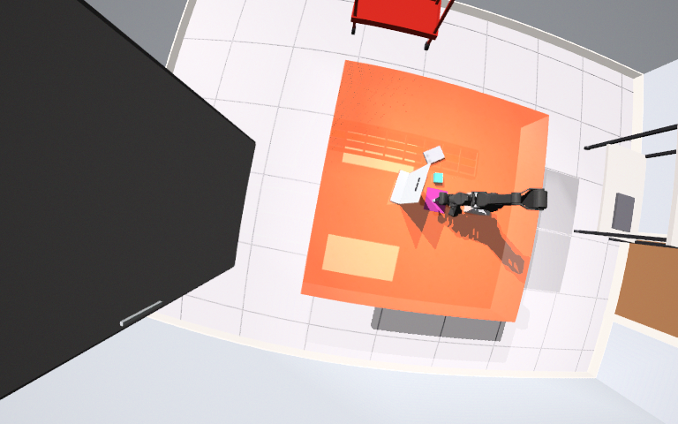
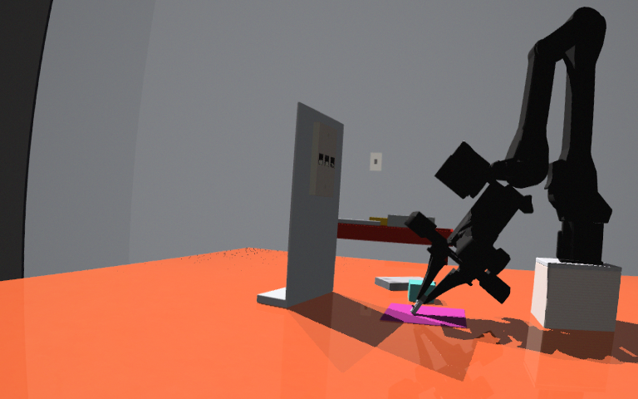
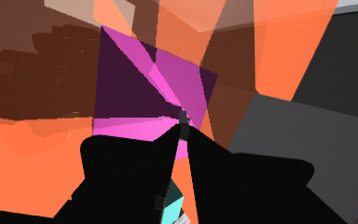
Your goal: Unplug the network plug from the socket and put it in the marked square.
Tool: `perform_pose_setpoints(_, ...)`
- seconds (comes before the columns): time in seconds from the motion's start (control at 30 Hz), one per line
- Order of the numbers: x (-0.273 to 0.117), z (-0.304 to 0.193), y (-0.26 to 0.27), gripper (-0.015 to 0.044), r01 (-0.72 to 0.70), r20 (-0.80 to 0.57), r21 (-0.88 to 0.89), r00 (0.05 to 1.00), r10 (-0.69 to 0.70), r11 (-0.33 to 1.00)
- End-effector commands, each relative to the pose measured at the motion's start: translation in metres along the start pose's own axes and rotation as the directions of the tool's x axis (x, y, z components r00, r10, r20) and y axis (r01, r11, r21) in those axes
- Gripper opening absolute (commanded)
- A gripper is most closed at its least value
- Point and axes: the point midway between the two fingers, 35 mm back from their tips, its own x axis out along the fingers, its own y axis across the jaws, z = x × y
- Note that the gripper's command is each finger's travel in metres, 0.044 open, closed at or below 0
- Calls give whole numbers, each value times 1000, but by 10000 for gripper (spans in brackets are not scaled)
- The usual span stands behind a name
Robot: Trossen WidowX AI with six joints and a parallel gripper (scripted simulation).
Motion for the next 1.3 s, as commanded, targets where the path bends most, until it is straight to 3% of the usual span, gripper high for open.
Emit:
perform_pose_setpoints(0.0,0,0,0,0,0,0,0,1000,0,1000)
perform_pose_setpoints(0.17,0,0,0,0,0,0,0,1000,0,1000)
perform_pose_setpoints(0.37,0,0,0,156,0,0,0,1000,0,1000)
perform_pose_setpoints(1.27,-9,1,-1,156,-1,1,-2,1000,1,1000)
